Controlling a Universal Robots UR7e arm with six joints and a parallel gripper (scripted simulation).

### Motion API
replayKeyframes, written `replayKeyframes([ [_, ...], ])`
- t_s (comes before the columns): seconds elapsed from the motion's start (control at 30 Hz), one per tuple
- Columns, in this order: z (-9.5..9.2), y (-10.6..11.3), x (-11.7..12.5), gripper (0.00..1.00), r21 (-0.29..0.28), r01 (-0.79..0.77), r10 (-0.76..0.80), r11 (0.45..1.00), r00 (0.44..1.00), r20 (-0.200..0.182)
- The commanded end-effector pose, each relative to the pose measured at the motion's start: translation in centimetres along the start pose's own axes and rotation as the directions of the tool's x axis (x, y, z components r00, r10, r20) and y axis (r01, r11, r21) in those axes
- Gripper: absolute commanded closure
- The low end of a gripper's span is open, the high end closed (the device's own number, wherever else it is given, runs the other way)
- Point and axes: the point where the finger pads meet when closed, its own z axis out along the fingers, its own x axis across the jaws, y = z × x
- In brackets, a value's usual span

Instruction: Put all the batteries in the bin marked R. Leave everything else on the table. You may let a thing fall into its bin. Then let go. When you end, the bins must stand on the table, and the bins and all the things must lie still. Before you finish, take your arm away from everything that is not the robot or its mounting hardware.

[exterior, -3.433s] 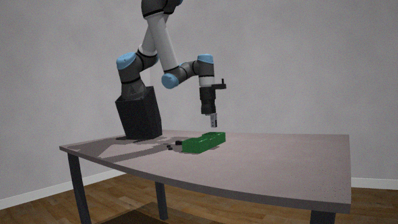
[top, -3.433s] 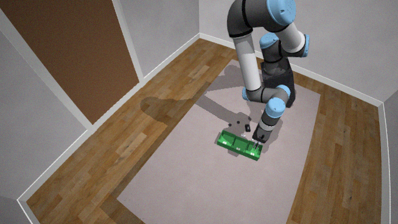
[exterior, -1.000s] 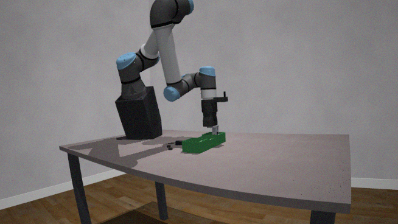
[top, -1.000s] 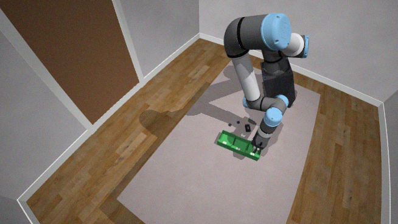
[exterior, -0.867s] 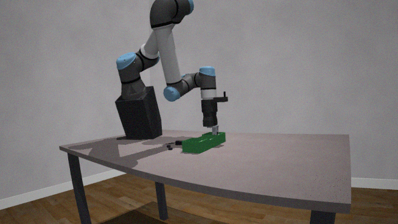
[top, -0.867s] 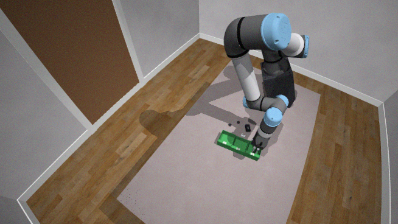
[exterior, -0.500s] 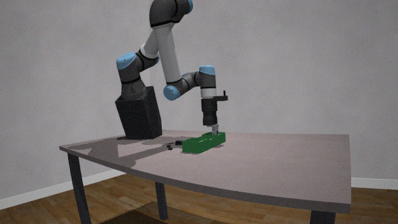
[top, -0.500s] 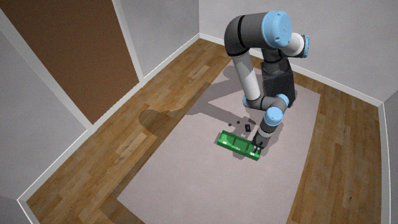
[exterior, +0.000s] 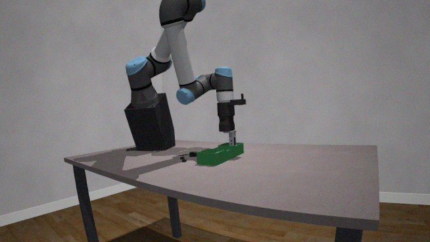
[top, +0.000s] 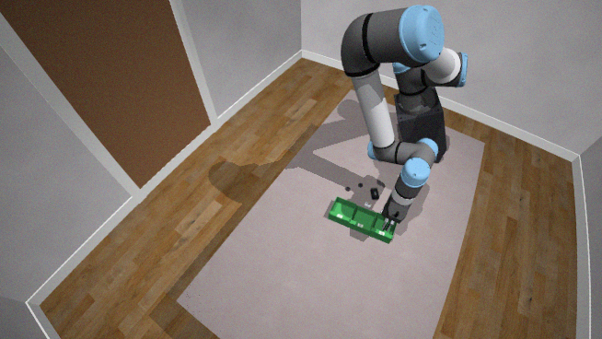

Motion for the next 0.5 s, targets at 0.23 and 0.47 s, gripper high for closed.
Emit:
replayKeyframes([
  [0.23,-3.2,0.0,0.0,0.69,0.001,0.000,0.000,1.000,1.000,0.000],
  [0.47,-3.7,0.0,0.0,0.69,0.001,0.000,0.000,1.000,1.000,0.000],
])
